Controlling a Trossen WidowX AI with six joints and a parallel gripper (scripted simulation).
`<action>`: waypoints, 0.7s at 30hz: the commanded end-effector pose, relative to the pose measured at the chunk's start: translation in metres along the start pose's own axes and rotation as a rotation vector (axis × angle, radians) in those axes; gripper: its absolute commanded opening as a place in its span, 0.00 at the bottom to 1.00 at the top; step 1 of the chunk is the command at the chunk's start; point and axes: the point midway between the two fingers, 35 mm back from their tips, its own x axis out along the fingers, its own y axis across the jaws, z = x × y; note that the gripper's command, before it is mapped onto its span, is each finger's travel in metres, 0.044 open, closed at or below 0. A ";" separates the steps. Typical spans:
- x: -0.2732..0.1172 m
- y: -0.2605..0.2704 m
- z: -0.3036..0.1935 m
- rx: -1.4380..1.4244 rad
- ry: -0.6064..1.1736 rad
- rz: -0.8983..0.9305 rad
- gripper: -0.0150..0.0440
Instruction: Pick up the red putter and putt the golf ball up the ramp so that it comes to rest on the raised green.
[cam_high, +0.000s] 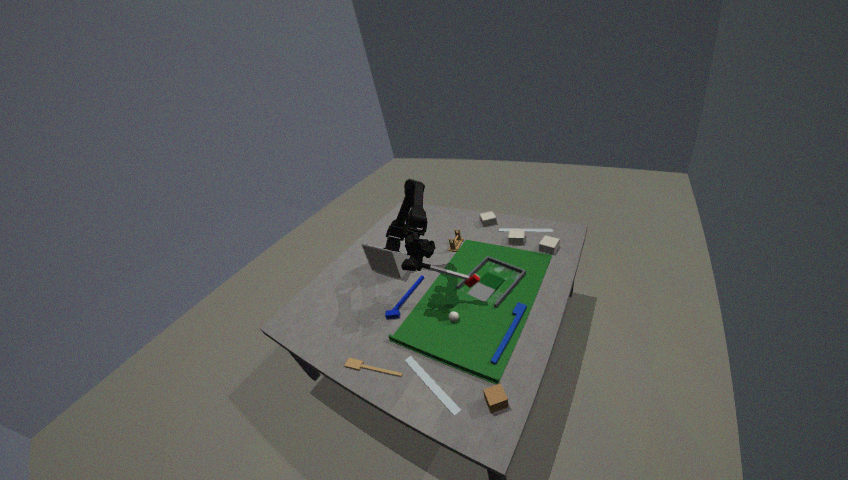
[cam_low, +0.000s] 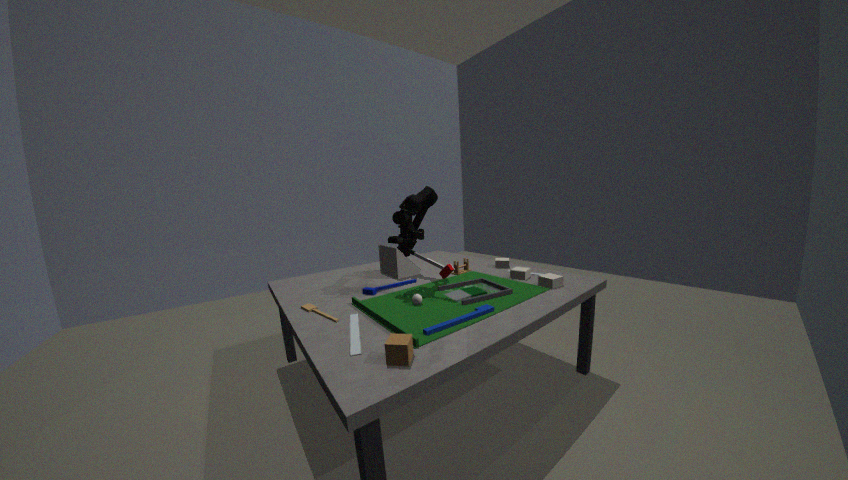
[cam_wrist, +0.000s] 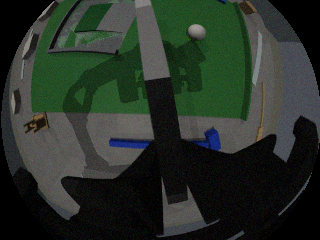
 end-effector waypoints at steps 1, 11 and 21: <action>0.002 -0.025 -0.015 0.125 -0.007 -0.002 0.25; 0.016 -0.071 -0.055 0.397 -0.008 0.020 0.25; 0.024 -0.077 -0.062 0.436 -0.008 0.024 0.25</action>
